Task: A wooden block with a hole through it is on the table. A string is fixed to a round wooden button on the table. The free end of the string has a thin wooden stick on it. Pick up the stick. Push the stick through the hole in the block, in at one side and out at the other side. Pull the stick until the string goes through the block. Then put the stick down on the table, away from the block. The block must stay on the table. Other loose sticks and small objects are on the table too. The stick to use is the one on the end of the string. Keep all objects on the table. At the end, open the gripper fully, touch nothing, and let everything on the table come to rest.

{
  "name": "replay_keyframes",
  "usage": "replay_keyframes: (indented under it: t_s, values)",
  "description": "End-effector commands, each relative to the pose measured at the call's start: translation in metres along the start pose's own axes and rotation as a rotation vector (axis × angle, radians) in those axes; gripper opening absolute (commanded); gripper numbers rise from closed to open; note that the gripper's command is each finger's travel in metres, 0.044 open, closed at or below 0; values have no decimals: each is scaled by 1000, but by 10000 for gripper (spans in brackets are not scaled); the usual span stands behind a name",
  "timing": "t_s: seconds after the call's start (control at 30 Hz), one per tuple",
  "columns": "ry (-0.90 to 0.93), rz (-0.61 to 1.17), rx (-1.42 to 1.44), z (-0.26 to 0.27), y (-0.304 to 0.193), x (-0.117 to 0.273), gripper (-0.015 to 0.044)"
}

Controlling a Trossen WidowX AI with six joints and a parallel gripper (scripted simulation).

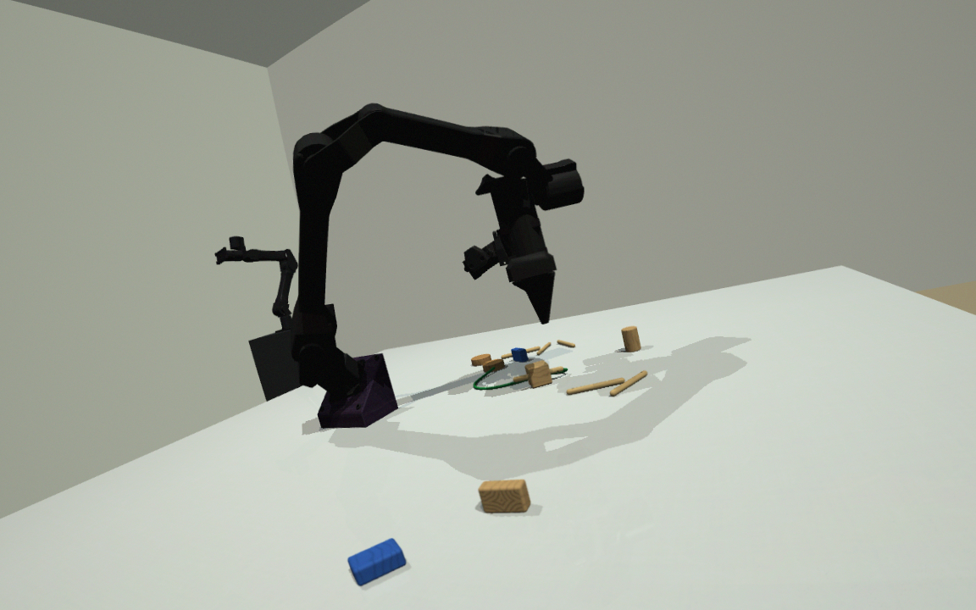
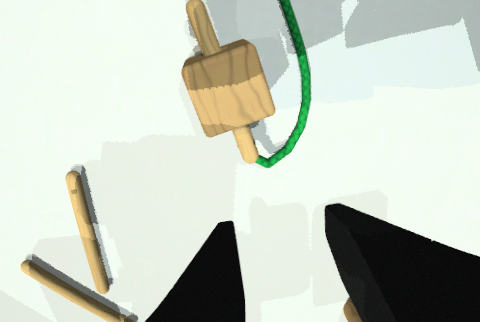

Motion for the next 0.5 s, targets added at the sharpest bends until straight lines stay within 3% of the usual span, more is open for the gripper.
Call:
replay_keyframes:
  t_s: [0.0, 0.47]
  values:
    - [0, 2, -335, 2, 6, 2, 125]
    - [9, -7, -1652, 10, 29, 2, 125]
Point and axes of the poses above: the point midway between the two fingers, 35 mm back from their tips, its own x axis back along the fingers, its own z axis across the jaws, y = z × x, the point moved 5 cm from there along x, back along the fingers, and after that the axes turned 4 degrees about -x, right-handed, at the moved point
